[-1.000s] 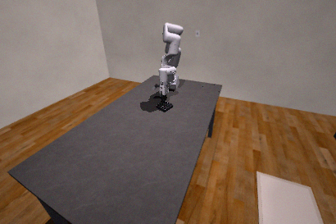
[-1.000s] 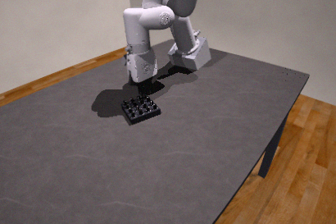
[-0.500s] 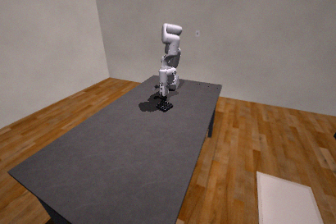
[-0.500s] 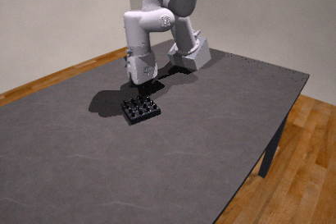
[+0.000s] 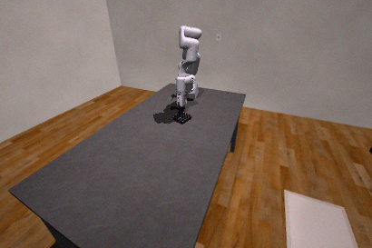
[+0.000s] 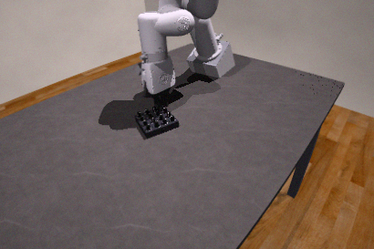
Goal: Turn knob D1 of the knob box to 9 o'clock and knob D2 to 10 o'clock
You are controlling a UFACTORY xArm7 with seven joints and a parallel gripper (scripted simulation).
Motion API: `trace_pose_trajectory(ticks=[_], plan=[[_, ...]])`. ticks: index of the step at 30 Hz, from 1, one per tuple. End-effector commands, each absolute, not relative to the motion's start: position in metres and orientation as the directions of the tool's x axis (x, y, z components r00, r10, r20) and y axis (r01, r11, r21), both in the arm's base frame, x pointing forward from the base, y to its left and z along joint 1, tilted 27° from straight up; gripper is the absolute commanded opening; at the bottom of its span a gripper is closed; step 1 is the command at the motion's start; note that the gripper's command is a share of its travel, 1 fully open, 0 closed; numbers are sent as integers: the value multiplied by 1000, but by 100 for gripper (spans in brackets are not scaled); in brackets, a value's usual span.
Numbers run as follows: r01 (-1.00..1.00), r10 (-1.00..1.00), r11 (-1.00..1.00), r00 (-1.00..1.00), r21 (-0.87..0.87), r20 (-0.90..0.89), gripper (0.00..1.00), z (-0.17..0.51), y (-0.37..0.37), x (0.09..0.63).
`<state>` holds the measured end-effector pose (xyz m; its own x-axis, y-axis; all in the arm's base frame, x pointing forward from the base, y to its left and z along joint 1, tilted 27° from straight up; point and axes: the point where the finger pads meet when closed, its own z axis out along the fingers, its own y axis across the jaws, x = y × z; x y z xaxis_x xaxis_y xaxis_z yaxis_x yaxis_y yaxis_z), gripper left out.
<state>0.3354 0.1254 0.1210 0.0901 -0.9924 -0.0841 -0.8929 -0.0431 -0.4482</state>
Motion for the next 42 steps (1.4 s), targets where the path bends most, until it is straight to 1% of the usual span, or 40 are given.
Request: trace_pose_trajectory(ticks=[1, 21, 22, 42], plan=[[-892, -992, -43, 90, -450, -85, 19, 122, 126, 336], [-892, -992, -43, 90, -450, -85, 19, 122, 126, 336], [-892, -992, -43, 90, -450, -85, 8, 122, 126, 336], [-892, -992, -43, 90, -450, -85, 8, 122, 126, 336]])
